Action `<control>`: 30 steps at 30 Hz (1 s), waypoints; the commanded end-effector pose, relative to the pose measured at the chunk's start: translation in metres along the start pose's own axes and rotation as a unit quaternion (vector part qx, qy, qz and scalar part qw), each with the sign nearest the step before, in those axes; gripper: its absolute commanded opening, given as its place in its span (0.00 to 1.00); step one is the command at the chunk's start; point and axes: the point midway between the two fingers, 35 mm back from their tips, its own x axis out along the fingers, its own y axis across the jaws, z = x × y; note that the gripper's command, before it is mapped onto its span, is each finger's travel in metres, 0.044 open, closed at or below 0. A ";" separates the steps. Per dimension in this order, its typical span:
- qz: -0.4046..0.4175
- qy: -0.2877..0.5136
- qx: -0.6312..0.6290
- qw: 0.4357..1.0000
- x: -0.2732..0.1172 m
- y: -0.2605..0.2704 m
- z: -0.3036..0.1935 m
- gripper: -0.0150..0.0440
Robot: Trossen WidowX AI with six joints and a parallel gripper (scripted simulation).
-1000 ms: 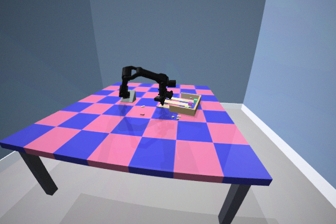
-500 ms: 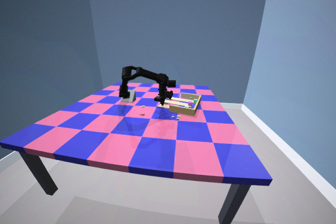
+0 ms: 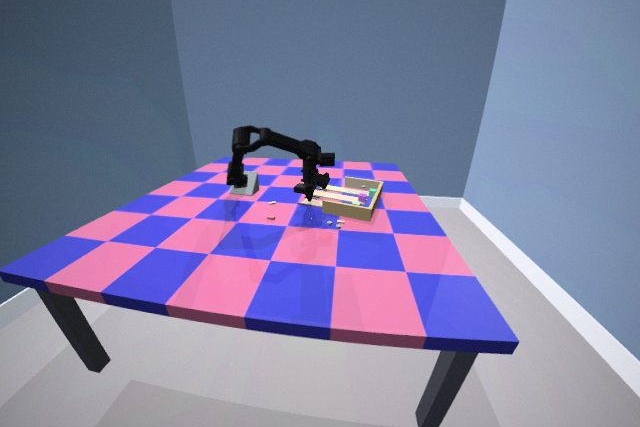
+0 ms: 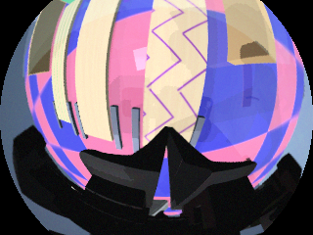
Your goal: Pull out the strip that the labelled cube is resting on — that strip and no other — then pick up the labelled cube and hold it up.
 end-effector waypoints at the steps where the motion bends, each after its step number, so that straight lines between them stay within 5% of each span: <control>1: -0.002 0.000 0.000 1.000 0.002 -0.001 0.000 0.25; 30: -0.001 0.001 -0.001 1.000 0.004 0.001 -0.038 0.25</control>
